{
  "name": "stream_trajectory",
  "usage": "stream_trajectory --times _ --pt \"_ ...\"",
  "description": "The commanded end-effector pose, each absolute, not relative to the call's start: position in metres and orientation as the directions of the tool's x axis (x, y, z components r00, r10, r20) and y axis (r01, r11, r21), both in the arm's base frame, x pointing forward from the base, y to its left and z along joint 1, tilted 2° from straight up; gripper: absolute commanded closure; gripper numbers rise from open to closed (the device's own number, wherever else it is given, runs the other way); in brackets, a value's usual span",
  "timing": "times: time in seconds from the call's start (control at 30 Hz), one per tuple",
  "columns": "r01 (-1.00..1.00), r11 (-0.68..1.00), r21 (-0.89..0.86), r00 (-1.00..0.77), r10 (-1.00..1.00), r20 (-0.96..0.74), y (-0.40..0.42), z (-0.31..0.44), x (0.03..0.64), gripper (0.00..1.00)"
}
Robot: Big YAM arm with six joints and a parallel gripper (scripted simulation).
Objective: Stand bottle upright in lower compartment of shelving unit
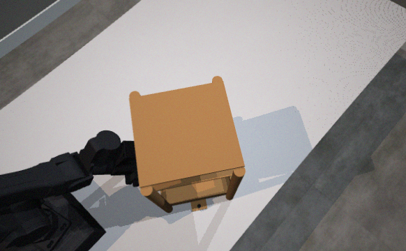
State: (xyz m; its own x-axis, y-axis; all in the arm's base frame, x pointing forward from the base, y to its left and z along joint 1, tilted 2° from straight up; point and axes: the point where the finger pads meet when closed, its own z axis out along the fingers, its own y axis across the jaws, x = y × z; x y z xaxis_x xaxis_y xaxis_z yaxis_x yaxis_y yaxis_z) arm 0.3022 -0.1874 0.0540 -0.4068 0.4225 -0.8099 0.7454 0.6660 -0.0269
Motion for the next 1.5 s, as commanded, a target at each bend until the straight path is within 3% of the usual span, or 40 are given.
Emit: stream_trajectory --times 0.0,0.7,1.47 --pt "0.738 0.675 -0.013 -0.401 0.422 -0.813 -0.174 0.059 0.3 0.27" --pt "0.736 0.677 -0.016 -0.407 0.424 -0.809 -0.132 0.058 0.262 0.27" --pt "0.736 0.677 0.003 -0.384 0.42 -0.822 -0.126 0.077 0.267 0.27"
